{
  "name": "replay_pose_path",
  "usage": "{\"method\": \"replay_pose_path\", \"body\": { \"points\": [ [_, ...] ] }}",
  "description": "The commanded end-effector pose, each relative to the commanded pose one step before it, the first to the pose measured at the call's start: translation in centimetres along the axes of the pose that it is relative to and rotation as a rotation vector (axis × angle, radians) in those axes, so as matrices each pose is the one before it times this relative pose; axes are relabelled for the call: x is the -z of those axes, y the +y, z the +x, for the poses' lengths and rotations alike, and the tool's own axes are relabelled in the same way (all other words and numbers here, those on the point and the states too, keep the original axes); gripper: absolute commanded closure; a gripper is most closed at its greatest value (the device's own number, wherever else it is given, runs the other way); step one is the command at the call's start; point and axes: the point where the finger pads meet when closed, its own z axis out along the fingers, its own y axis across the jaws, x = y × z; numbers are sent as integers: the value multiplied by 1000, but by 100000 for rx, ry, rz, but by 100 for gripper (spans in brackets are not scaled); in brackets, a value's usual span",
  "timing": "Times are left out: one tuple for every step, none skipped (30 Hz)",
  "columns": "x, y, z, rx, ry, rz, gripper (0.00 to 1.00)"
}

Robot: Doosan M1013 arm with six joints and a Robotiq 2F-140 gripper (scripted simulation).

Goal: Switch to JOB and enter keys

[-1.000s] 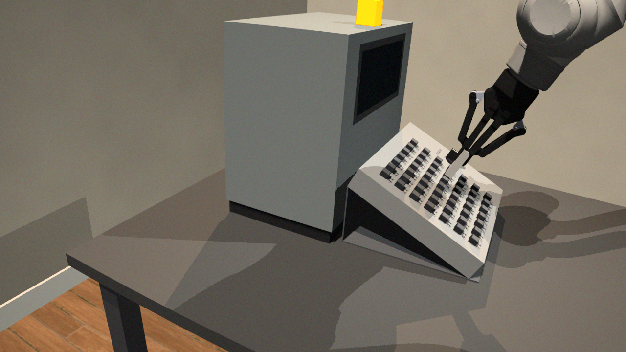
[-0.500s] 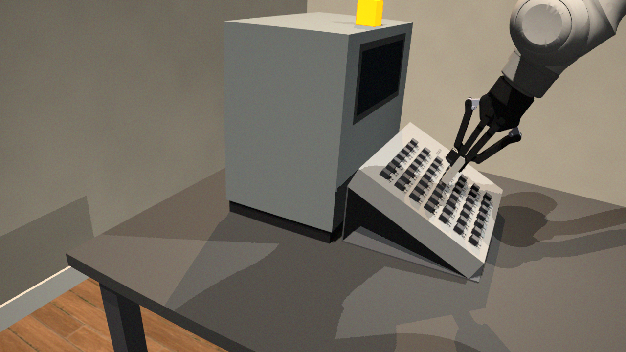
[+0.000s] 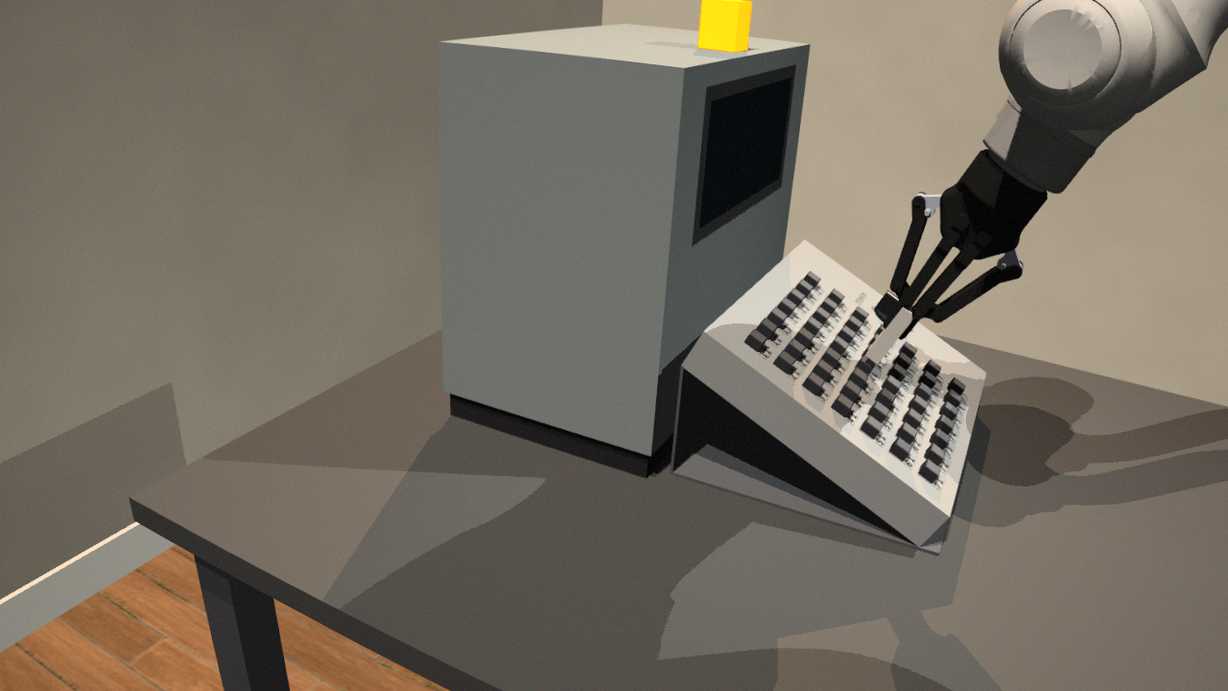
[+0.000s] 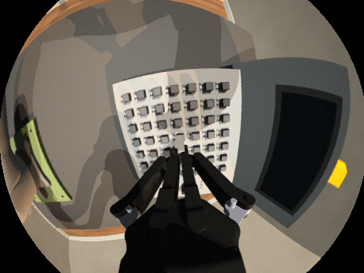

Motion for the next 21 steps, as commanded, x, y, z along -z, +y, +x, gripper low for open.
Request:
{"method": "replay_pose_path", "body": {
  "points": [
    [-129,37,219,81,393,-379,100],
    [-5,0,0,0,0,0,100],
    [-8,0,0,0,0,0,100],
    [-11,0,0,0,0,0,100],
    [-15,0,0,0,0,0,100],
    [-19,0,0,0,0,0,100],
    [-23,0,0,0,0,0,100],
    [0,0,0,0,0,0,100],
    [0,0,0,0,0,0,100],
    [-27,0,0,0,0,0,100],
    [-31,0,0,0,0,0,100],
    [-35,0,0,0,0,0,100],
    [-39,0,0,0,0,0,100],
    [-43,0,0,0,0,0,100],
    [-46,0,0,0,0,0,100],
    [-50,0,0,0,0,0,100],
    [-52,0,0,0,0,0,100],
    [-55,0,0,0,0,0,100],
    [-57,0,0,0,0,0,100],
    [-58,0,0,0,0,0,100],
    [-59,0,0,0,0,0,100]
  ]
}}
